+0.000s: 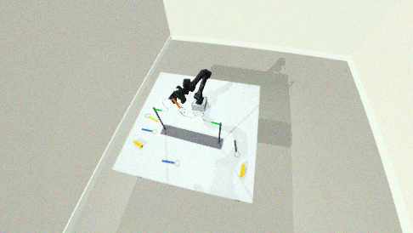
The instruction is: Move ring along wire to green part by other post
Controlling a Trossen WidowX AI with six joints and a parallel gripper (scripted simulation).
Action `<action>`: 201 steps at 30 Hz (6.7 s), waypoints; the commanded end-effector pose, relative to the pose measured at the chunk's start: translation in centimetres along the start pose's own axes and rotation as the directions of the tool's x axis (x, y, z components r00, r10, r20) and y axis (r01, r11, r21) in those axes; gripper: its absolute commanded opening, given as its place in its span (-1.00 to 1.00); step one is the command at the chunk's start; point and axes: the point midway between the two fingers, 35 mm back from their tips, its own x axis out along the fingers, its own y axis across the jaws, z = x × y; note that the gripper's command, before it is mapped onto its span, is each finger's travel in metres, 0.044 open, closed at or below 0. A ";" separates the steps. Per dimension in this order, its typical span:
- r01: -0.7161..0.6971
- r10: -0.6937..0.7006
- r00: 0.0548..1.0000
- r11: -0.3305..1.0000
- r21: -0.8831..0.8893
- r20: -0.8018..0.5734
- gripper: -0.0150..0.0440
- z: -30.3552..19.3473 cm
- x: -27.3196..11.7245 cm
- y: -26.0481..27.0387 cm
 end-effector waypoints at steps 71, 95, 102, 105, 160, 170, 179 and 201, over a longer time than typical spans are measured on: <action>-0.389 0.487 0.865 0.507 0.769 0.116 -1.00 6.5 -5.7 14.8; -0.399 0.606 0.720 -0.037 0.916 0.338 -1.00 13.8 -10.1 16.3; -0.374 0.611 0.682 -0.183 0.909 0.403 -1.00 15.8 -11.2 15.8; -0.363 0.609 0.668 -0.235 0.902 0.427 -1.00 16.6 -11.6 15.5; -0.206 0.532 0.561 -0.652 0.730 0.634 -1.00 24.9 -15.7 9.9; -0.110 0.465 0.525 -0.793 0.599 0.713 -1.00 26.9 -16.5 7.2; -0.004 0.380 0.499 -0.898 0.441 0.779 -1.00 28.3 -16.9 4.2; 0.271 0.120 0.486 -0.962 -0.019 0.866 -1.00 29.1 -16.2 -4.0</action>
